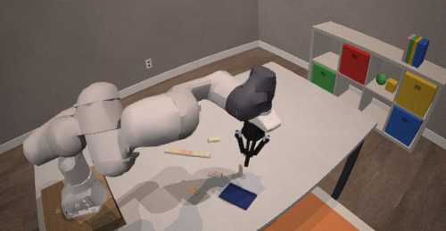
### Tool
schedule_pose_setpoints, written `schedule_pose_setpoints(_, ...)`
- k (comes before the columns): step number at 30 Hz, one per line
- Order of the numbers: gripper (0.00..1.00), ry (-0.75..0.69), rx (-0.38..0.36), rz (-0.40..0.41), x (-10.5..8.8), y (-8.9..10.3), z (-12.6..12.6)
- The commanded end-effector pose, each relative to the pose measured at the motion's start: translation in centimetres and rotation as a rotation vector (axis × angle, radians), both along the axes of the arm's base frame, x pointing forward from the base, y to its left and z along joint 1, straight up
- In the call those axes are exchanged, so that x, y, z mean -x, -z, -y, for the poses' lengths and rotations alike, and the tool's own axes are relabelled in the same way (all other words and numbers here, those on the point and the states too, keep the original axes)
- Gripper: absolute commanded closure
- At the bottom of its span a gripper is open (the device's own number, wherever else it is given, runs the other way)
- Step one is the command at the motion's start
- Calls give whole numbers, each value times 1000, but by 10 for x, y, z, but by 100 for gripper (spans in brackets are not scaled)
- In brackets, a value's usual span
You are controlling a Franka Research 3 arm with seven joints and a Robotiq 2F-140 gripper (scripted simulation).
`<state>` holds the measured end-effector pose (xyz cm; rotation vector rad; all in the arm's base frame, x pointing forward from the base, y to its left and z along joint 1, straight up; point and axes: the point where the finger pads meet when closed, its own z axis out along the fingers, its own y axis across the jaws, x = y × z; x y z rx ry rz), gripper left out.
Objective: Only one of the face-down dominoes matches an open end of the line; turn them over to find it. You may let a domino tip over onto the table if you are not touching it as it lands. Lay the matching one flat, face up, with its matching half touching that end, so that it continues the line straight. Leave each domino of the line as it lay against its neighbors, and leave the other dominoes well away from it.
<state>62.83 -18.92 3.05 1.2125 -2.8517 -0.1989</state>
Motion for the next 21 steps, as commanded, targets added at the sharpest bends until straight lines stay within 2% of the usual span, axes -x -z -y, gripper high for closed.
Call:
schedule_pose_setpoints(1,90,277,35,2,-7,6,-3)
schedule_pose_setpoints(6,90,409,50,-7,-7,15,-4)
schedule_pose_setpoints(15,90,642,83,-14,-5,15,-4)
schedule_pose_setpoints(17,90,642,83,-14,-5,15,-4)
schedule_pose_setpoints(18,90,711,92,-14,-4,15,-5)
schedule_pose_setpoints(21,90,786,104,-14,0,15,-6)
